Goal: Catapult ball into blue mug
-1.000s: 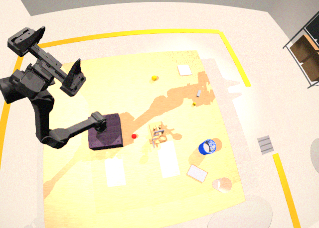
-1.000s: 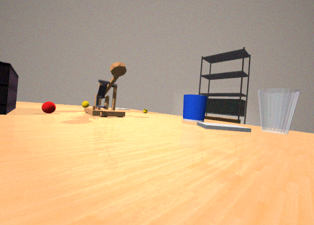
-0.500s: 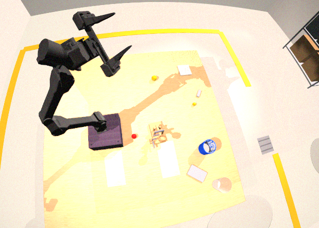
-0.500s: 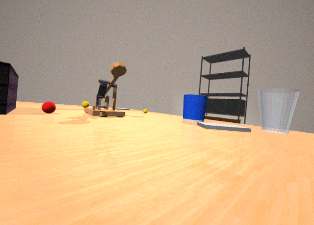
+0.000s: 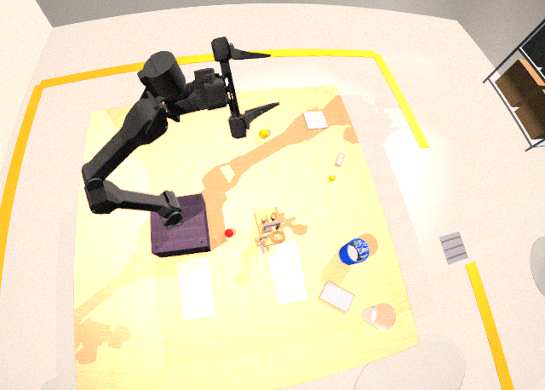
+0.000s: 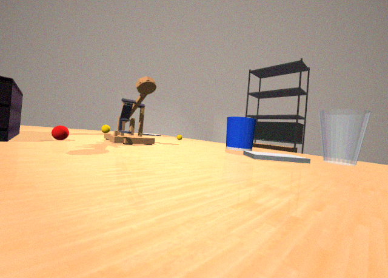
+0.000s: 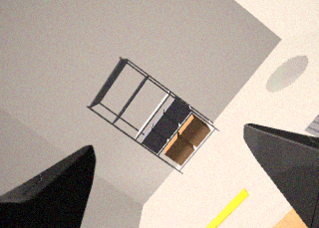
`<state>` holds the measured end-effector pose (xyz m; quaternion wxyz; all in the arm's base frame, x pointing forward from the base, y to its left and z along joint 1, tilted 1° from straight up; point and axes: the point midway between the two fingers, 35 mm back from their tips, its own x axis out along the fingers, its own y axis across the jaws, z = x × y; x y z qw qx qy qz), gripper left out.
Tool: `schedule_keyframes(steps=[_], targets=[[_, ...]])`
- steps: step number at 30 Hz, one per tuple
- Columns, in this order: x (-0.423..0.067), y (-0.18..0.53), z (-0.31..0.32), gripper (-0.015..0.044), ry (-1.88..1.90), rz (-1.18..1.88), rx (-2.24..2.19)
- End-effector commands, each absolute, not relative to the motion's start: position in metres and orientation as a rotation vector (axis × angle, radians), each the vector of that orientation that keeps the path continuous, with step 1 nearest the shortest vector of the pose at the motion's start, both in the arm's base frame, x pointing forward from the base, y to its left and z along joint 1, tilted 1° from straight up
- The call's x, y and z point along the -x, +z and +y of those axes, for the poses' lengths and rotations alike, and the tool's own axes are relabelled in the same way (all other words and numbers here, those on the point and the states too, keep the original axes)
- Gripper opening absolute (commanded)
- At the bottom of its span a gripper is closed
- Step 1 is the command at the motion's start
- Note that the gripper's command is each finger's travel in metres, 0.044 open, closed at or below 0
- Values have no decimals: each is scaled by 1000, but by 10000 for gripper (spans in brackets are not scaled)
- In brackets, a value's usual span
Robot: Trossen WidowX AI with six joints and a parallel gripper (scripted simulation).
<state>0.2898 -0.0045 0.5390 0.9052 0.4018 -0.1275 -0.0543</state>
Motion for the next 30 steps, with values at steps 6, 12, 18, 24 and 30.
schedule_keyframes(steps=[6, 12, 18, 24, 30], targets=[[-344, 469, -22, 440, -245, -47, -837], [-373, 417, -43, 440, -362, 77, -810], [-390, 371, -62, 440, -460, 198, -828], [-398, 319, -89, 440, -588, 327, -874], [-400, 273, -106, 440, -686, 461, -926]])
